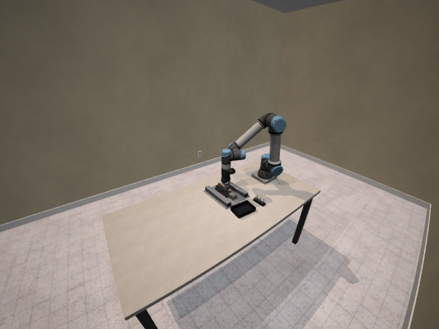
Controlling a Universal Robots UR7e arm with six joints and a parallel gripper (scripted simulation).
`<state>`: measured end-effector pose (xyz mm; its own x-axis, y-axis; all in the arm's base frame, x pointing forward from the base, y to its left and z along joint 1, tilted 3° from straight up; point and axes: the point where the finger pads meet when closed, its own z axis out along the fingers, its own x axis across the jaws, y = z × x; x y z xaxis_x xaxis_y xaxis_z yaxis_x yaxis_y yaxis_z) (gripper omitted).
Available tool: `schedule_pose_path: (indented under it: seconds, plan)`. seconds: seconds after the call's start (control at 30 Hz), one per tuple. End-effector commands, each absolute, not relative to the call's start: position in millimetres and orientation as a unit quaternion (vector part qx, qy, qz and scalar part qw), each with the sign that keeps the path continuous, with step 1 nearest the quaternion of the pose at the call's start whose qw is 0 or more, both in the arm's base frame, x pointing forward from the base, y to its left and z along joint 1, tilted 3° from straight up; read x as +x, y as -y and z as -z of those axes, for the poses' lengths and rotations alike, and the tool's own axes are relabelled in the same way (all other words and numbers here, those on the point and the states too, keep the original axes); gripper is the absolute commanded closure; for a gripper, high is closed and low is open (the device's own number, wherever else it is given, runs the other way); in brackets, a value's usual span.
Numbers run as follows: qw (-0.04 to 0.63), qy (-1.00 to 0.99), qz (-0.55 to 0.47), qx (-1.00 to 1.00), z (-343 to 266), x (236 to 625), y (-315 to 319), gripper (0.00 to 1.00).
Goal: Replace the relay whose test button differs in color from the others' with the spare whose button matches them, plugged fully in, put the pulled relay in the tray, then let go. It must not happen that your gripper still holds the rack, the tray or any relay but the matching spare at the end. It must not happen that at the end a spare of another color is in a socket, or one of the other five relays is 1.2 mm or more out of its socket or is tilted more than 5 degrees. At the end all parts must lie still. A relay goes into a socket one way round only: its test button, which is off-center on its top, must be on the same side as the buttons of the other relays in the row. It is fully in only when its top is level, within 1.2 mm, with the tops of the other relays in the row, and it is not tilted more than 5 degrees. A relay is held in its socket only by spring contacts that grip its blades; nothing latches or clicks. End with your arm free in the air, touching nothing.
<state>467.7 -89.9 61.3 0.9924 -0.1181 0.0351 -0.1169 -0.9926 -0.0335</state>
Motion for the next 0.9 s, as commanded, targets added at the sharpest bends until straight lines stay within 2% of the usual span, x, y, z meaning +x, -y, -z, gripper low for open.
schedule_pose_path:
  seconds: [0.0,0.87]
  plan:
    - [0.015,-0.059,0.019,-0.998,-62.8,467.9,90.1,1.00]
    - [0.015,-0.059,0.019,-0.998,-71.2,467.6,90.3,1.00]
